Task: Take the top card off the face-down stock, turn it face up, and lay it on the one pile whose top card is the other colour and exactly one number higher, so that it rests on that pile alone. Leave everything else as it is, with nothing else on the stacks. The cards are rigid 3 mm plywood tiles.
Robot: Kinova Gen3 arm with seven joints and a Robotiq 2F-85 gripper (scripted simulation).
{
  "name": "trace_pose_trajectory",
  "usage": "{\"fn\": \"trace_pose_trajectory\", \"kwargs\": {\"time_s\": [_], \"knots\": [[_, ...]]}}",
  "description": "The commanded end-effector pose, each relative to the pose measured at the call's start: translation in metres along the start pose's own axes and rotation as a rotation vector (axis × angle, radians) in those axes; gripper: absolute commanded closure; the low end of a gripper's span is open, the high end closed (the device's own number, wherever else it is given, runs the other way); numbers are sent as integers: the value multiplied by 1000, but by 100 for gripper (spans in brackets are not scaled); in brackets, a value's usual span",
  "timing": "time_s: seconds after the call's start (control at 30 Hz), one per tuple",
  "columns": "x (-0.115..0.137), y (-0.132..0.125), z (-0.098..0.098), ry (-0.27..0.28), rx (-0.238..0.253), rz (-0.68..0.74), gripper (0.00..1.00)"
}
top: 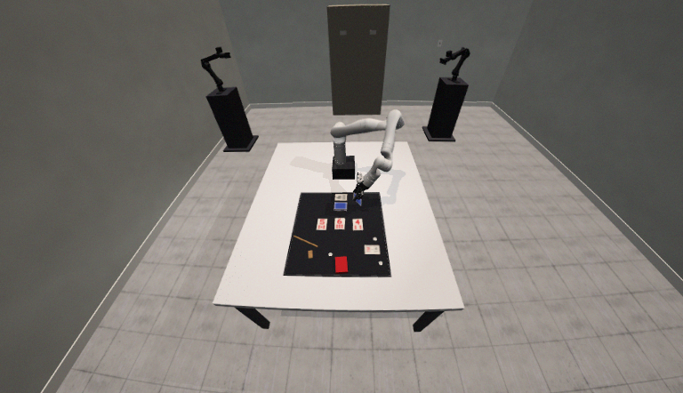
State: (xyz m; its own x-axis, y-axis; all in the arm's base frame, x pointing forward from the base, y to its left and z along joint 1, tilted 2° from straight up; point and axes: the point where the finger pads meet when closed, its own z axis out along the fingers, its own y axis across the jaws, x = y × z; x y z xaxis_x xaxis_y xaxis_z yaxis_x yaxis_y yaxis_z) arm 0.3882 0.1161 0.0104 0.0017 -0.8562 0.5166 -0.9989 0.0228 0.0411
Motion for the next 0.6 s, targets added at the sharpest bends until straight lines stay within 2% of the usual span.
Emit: {"fn": "trace_pose_trajectory", "kwargs": {"time_s": [0.0, 0.33, 0.4, 0.57], "knots": [[-6, -1, 3, 65, 7, -20, 29], [-10, -1, 3, 292, 4, -19, 29], [-10, -1, 3, 292, 4, -19, 29], [-12, -1, 4, 399, 3, -18, 29]]}}
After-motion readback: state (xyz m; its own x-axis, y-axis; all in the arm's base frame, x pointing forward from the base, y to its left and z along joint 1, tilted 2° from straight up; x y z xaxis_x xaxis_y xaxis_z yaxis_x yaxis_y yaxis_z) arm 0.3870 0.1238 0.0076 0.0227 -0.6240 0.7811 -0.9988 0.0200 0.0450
